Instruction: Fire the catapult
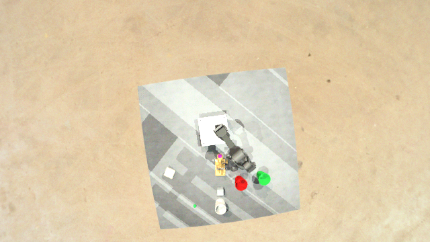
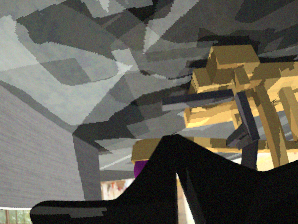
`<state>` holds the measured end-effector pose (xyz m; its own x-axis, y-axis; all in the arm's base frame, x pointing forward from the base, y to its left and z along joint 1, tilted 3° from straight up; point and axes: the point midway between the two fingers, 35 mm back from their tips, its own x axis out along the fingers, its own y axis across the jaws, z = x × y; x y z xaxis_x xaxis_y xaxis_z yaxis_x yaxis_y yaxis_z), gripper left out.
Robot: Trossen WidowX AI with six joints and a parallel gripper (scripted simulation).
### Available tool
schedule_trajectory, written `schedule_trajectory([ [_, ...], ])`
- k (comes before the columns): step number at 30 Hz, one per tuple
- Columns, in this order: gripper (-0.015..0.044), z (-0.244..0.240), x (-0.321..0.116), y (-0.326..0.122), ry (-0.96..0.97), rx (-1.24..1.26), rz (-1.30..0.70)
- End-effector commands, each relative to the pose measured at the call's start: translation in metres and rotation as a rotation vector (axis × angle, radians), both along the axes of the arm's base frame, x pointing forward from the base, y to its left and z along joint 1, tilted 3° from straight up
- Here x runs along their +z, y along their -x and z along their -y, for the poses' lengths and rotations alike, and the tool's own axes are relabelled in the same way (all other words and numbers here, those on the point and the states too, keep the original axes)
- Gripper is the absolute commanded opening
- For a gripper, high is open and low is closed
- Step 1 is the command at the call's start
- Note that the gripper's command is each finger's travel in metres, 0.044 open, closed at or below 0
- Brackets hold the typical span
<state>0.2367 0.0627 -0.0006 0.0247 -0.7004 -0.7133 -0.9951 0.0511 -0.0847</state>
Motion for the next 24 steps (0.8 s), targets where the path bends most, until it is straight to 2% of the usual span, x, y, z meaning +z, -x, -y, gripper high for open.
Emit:
schedule_trajectory([
  [1, 0.0000, 0.002, -0.007, 0.000, 0.005, 0.004, -0.003],
  [19, 0.0000, 0.004, -0.045, -0.001, 0.006, 0.004, -0.003],
  [21, 0.0000, -0.002, -0.036, -0.003, 0.004, 0.004, -0.003],
  [24, 0.0000, -0.026, 0.006, -0.004, -0.002, 0.004, -0.001],
])
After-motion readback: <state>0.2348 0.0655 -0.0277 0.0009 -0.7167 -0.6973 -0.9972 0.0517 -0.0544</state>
